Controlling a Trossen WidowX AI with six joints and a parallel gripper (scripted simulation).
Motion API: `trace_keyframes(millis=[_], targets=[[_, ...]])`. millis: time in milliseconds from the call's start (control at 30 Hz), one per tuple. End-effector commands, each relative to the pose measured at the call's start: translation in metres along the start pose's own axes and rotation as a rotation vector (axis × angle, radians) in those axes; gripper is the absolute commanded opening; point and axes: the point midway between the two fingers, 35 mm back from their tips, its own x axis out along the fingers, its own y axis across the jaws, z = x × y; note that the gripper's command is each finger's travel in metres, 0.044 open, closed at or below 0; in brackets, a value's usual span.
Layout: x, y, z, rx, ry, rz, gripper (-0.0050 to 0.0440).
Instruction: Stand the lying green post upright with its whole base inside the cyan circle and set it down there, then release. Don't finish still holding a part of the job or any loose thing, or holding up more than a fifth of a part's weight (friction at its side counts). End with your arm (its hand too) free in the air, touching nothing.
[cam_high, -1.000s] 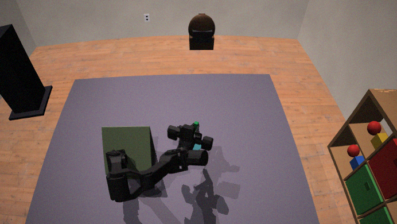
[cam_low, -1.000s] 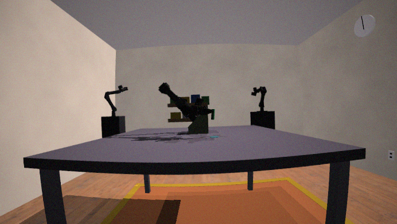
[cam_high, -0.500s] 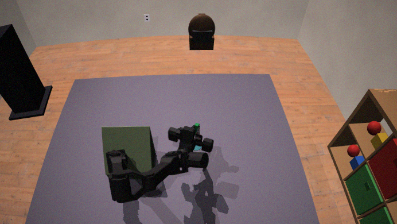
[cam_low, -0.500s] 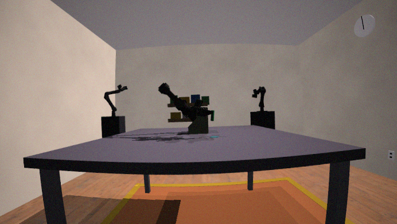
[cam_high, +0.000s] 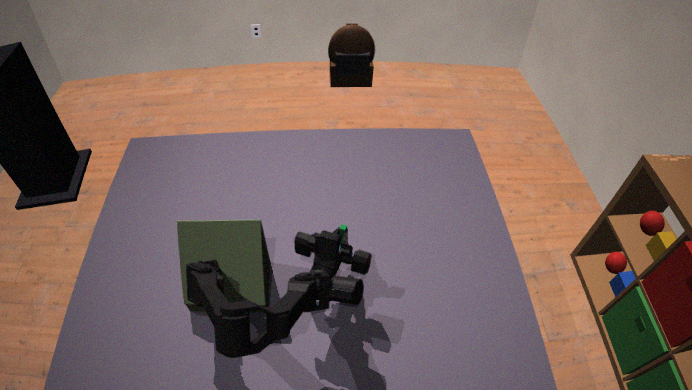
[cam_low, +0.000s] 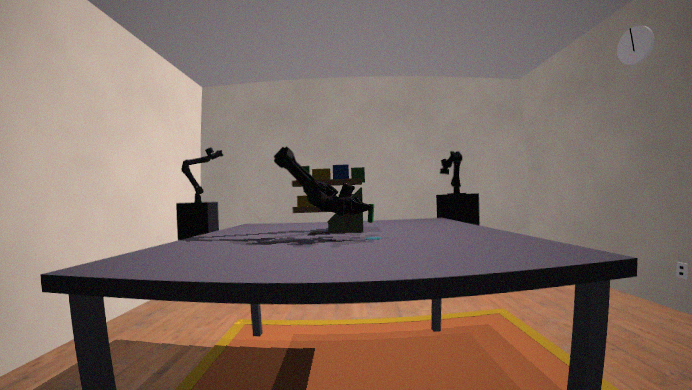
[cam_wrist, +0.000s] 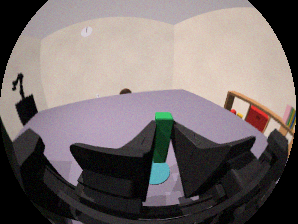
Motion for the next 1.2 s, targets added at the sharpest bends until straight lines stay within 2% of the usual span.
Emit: trace_keyframes(millis=[0,367,1167], targets=[[0.002,0.000,-0.009,-0.004,-0.008,0.002,0.0022],[0.004,0.003,-0.036,-0.002,-0.013,0.000,0.0022],[0.015,0.003,-0.056,0.003,-0.002,-0.003,0.0022]])
